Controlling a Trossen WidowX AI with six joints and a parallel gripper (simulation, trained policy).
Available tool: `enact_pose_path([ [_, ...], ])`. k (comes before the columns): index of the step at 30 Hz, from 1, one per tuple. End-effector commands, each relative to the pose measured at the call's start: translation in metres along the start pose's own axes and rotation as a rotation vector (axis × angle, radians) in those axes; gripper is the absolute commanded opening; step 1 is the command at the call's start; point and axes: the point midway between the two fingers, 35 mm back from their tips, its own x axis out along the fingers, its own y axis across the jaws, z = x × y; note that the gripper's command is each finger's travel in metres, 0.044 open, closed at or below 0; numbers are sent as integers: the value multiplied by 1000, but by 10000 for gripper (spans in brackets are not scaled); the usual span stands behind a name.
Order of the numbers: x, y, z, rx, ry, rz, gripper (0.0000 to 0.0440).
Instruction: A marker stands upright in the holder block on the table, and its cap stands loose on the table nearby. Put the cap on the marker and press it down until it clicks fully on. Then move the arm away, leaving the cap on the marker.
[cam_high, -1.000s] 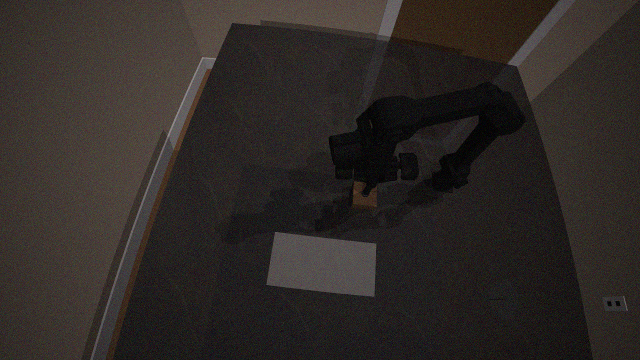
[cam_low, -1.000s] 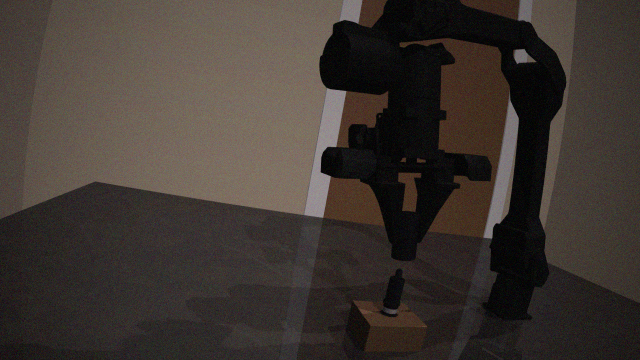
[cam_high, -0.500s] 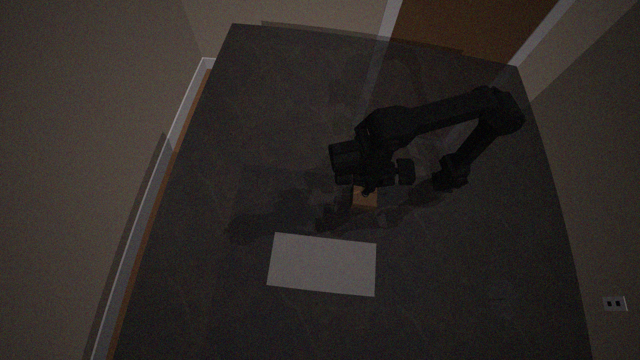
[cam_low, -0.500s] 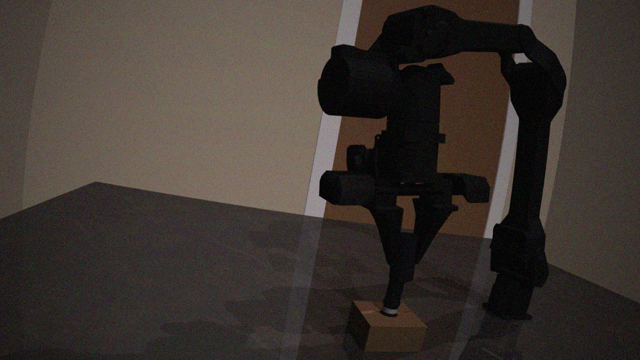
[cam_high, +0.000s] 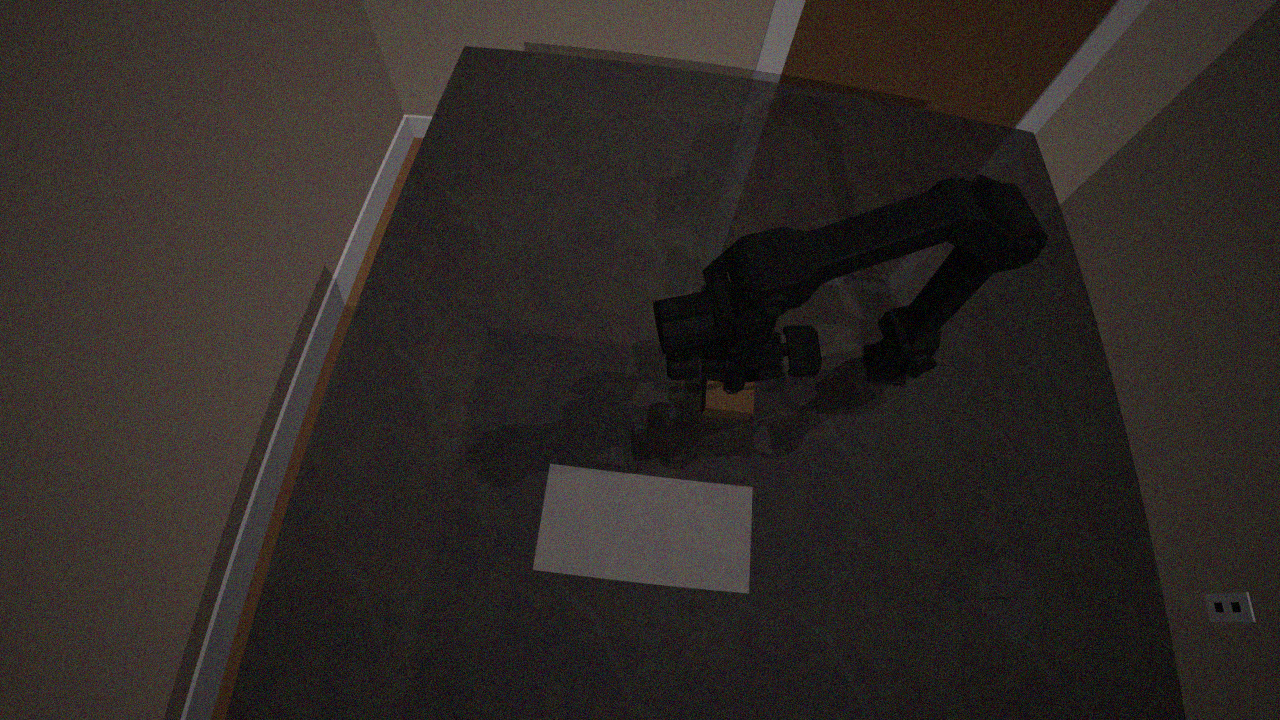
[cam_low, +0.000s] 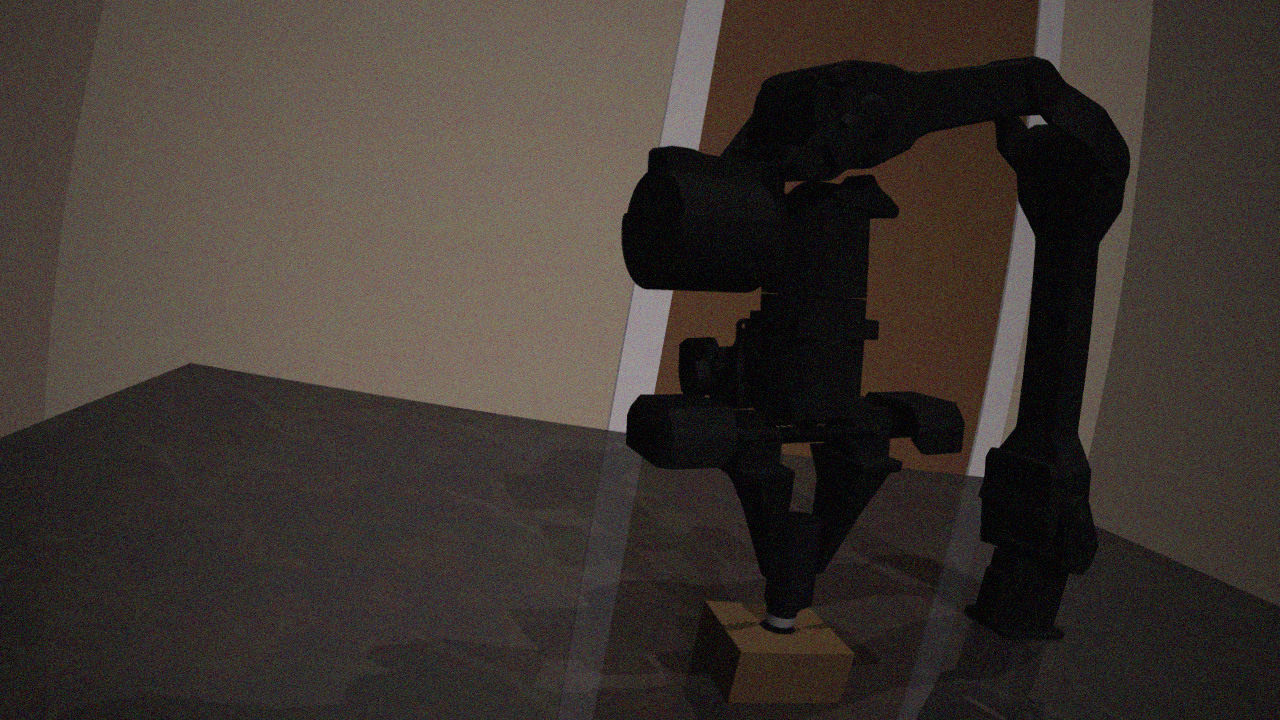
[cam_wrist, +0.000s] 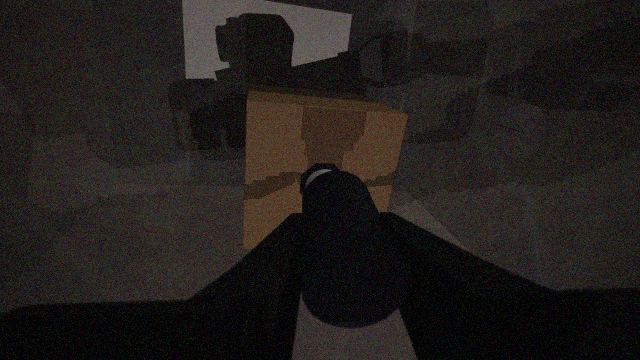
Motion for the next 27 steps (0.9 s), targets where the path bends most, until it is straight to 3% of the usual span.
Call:
enact_pose_path([
  [1, 15, -3, 1, -24, 0, -25, 2],
  [9, 23, -3, 1, -43, -4, -22, 8],
  [11, 26, -6, 2, -46, -6, -35, 40],
  [27, 31, 1, 10, -103, -39, 7, 63],
])
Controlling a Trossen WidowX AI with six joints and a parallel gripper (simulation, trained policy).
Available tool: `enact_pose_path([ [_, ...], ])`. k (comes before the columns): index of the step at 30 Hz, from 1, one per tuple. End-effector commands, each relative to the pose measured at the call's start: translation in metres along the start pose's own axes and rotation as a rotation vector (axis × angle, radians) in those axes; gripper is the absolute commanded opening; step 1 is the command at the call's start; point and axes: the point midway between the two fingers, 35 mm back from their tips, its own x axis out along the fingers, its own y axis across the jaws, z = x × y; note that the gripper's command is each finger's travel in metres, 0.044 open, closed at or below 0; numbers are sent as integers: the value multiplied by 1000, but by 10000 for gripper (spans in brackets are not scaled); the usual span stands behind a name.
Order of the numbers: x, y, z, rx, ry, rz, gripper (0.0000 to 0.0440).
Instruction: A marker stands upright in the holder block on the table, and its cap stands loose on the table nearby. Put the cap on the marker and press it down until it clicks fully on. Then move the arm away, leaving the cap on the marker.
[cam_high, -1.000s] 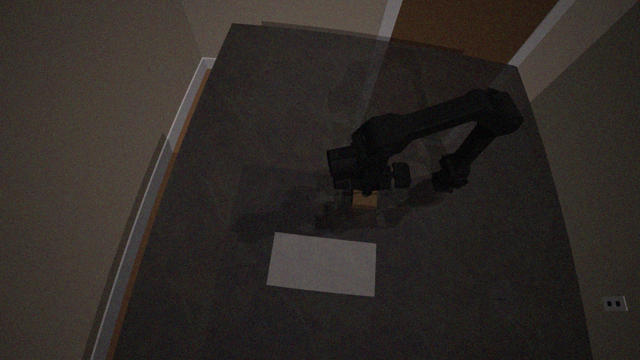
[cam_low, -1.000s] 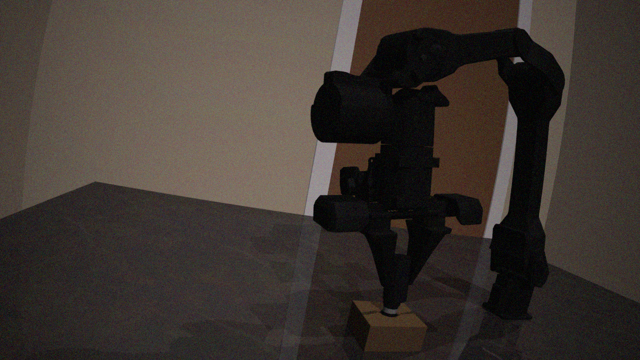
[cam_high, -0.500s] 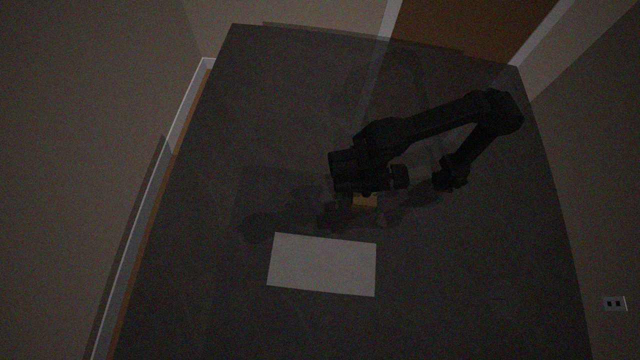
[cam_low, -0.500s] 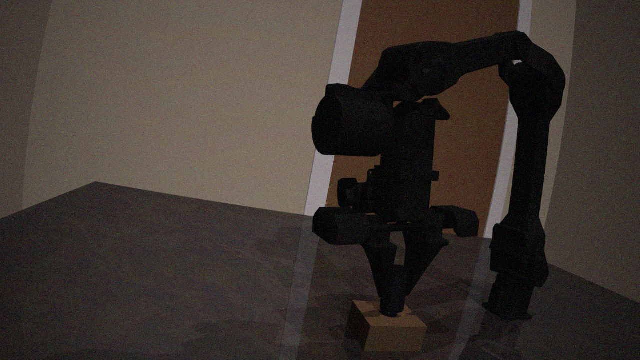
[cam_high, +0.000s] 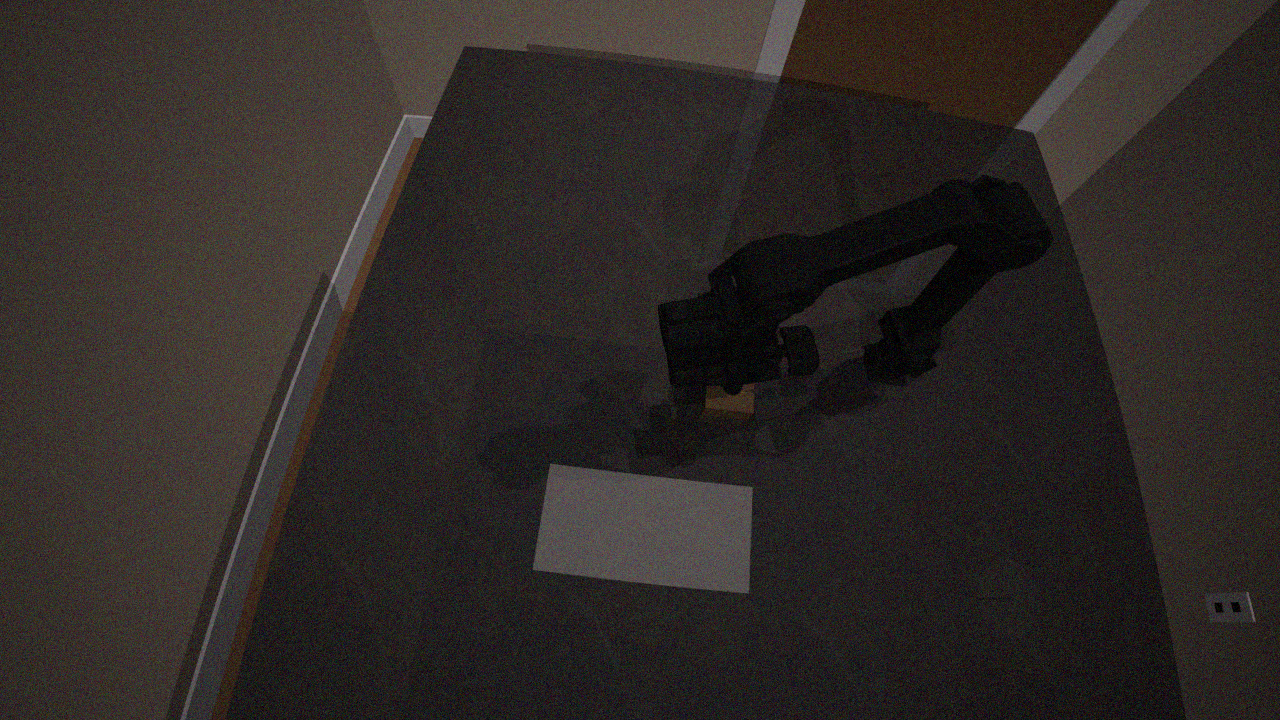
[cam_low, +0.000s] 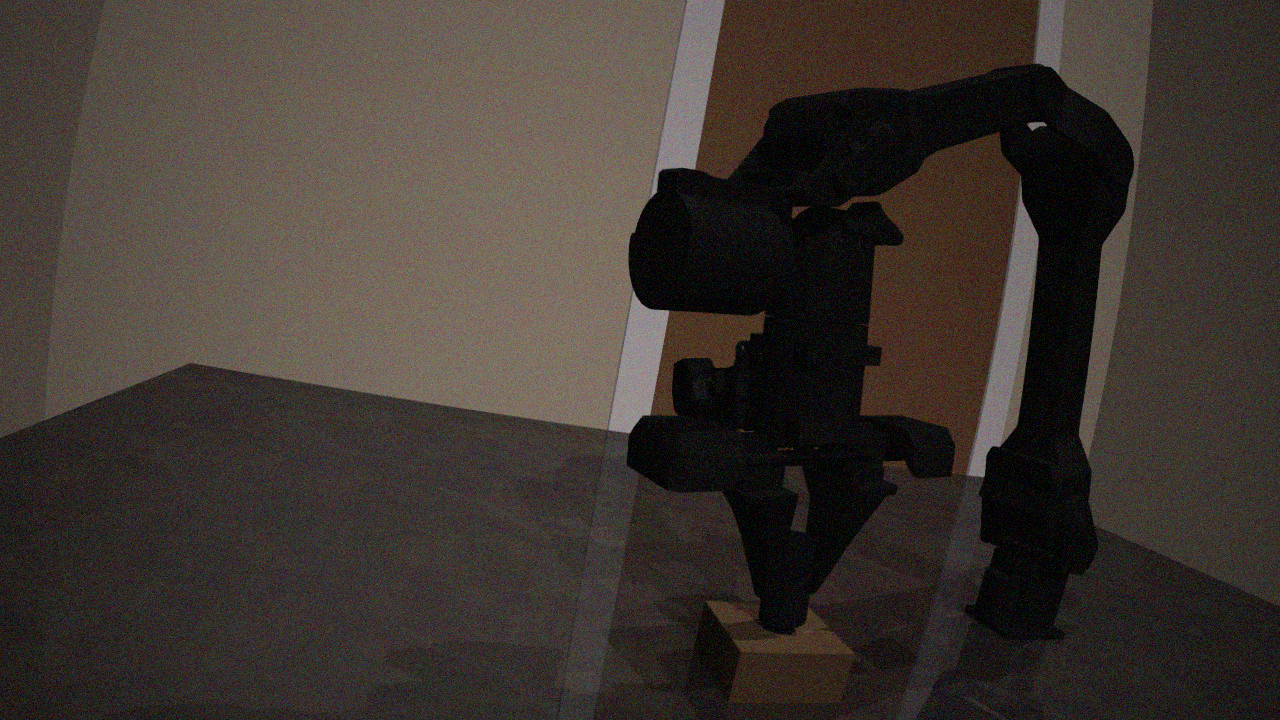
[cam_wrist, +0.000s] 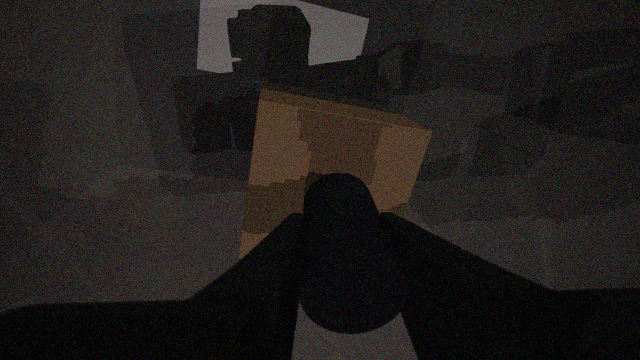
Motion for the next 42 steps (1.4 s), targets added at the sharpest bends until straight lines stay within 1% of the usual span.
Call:
enact_pose_path([
  [1, 16, 0, 10, -17, -42, -23, 64],
  [42, 16, 4, 16, -66, -67, 4, 130],
])
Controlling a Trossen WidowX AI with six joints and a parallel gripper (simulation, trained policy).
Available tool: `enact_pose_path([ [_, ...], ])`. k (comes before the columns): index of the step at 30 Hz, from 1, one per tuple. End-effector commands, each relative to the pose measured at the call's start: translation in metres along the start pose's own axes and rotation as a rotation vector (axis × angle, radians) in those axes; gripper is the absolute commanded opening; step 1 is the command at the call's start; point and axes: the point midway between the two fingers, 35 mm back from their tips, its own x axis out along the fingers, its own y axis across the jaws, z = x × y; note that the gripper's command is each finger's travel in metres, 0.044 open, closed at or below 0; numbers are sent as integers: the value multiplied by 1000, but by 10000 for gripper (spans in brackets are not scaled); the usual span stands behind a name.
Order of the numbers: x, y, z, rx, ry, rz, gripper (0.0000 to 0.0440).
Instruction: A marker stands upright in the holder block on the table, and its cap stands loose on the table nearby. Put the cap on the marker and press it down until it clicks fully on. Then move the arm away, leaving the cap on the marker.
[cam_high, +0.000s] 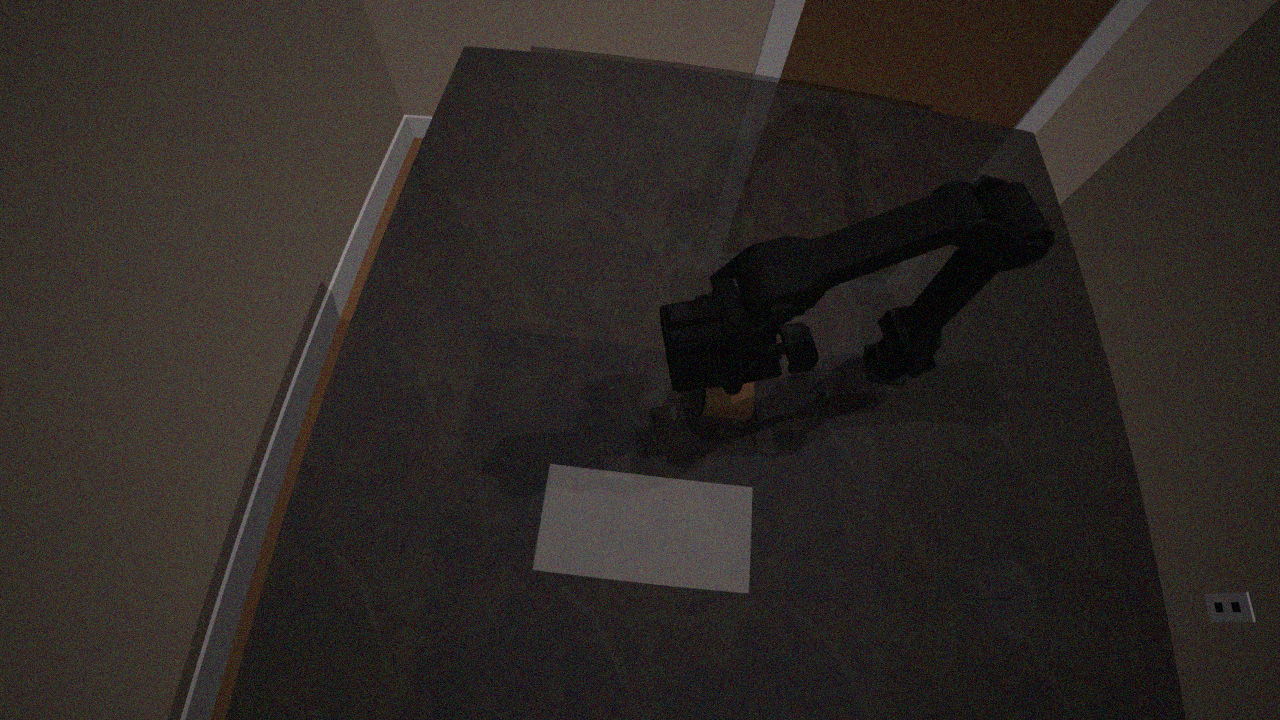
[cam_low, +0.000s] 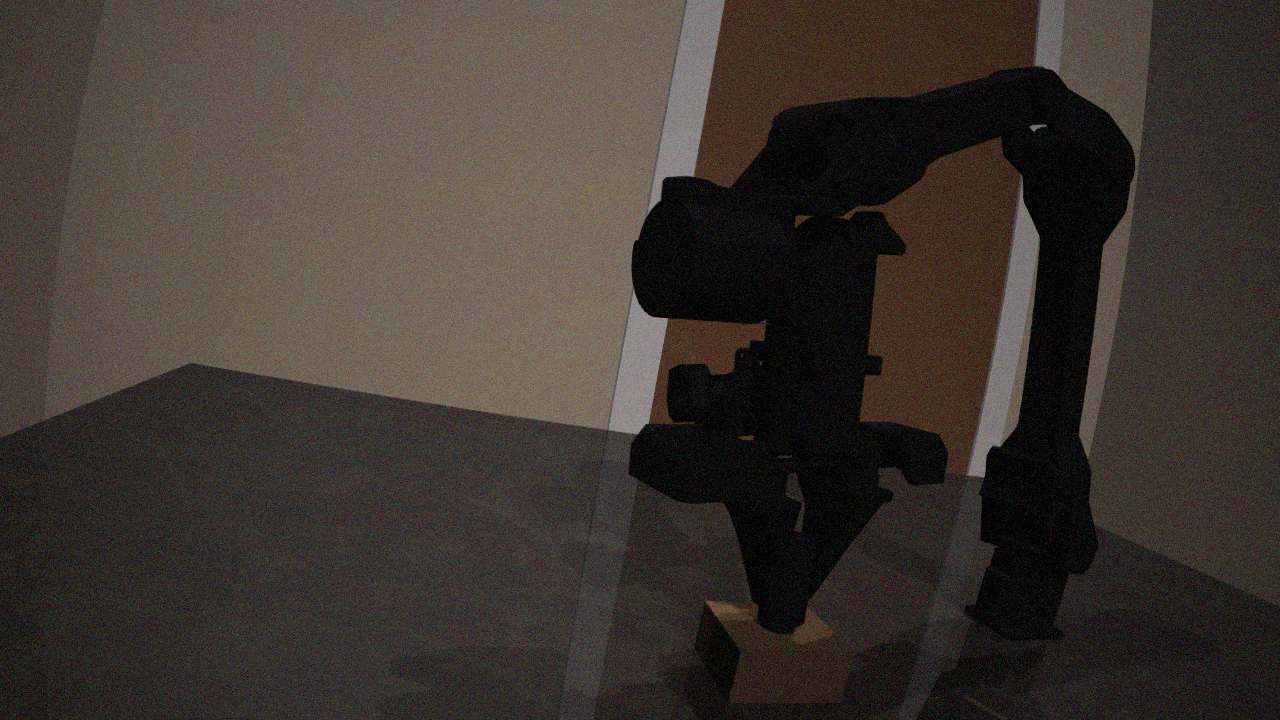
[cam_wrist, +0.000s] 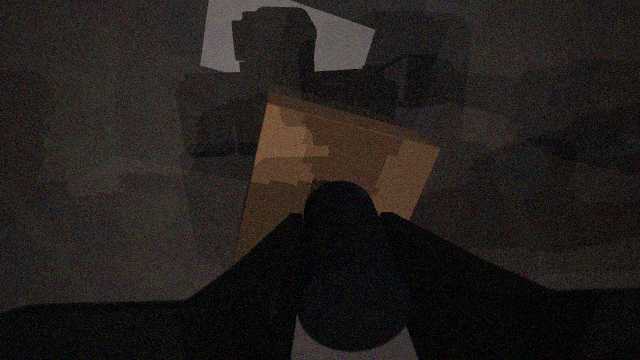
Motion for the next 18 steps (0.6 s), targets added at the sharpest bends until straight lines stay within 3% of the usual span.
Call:
enact_pose_path([
  [1, 12, 3, 14, 7, -53, -9, 131],
  [9, 10, 5, 14, -15, -54, 10, 145],
  [12, 12, -1, 12, -17, -44, -6, 172],
  [18, 8, -9, 11, -29, -36, -7, 310],
])
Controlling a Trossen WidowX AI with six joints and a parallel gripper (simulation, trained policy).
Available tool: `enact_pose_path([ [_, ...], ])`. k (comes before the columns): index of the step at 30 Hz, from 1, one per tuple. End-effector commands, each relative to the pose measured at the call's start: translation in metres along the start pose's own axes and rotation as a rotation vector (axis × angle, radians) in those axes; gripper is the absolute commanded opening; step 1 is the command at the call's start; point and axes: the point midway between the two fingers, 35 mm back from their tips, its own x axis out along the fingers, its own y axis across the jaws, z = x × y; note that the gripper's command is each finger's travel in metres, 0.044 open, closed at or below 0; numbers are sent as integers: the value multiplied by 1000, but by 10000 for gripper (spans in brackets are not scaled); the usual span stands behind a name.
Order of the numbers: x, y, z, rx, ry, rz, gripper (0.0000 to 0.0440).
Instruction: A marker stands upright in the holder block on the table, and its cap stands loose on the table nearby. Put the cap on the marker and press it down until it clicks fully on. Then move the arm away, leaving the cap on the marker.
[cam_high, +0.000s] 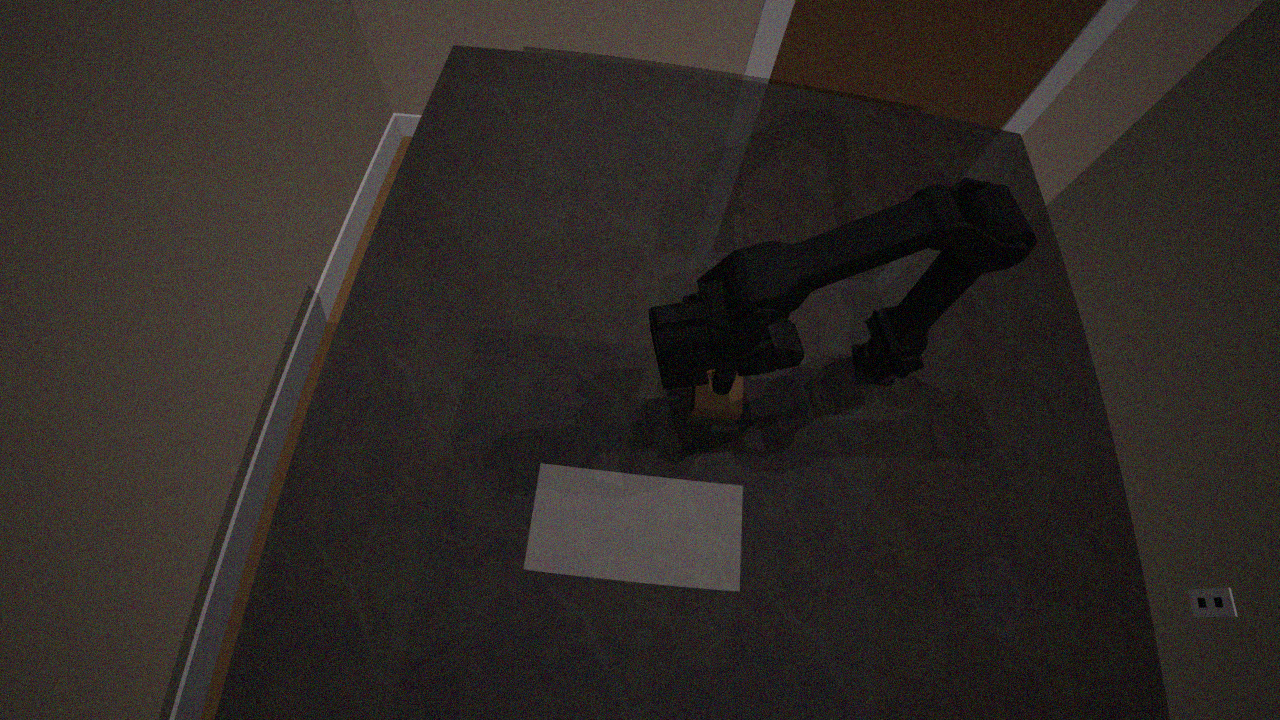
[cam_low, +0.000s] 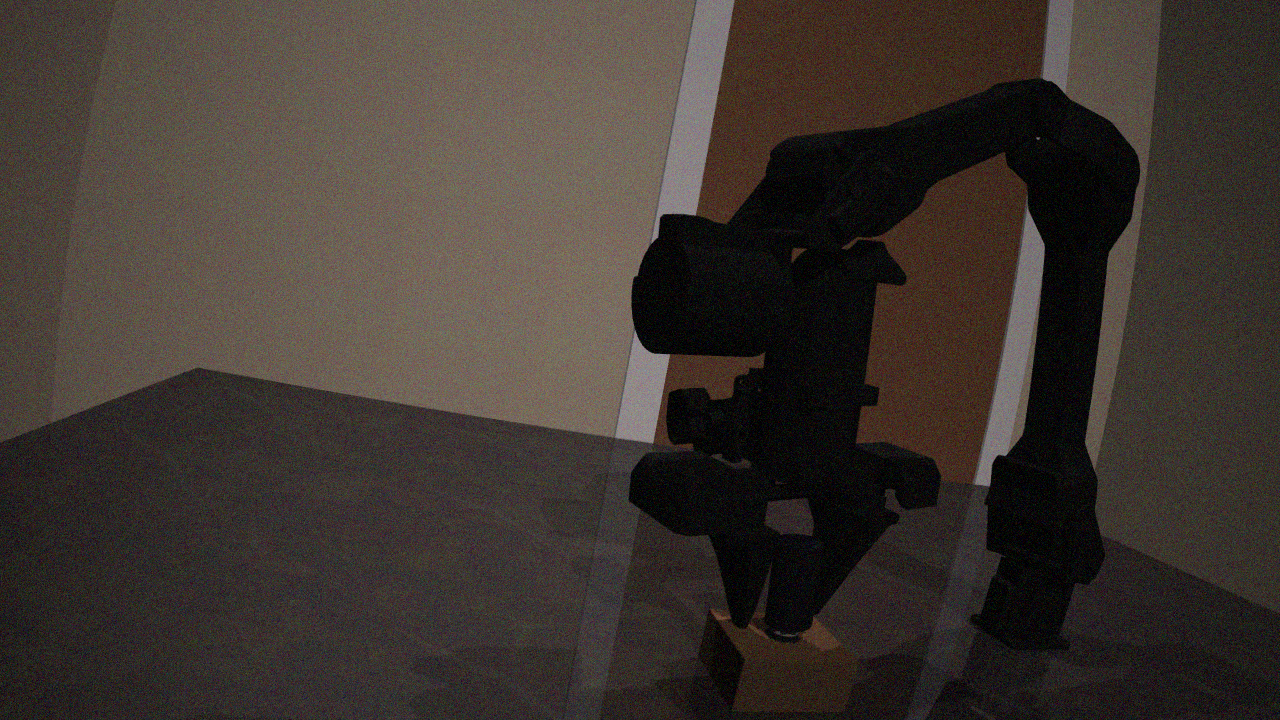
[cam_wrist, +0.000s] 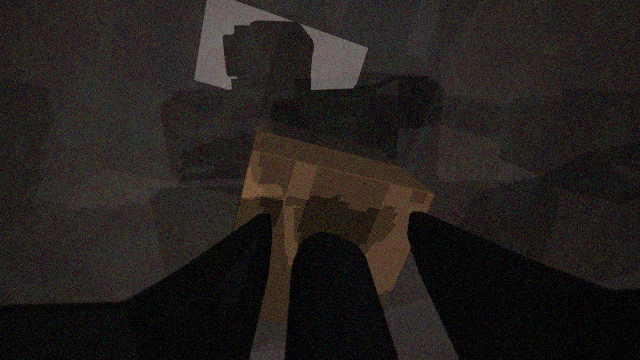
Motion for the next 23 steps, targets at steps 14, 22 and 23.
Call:
enact_pose_path([
  [14, -25, -2, -4, -20, 10, 107, 440],
  [22, -52, -2, -4, -23, 9, 149, 440],
  [23, -54, -3, -4, -24, 10, 151, 440],
])
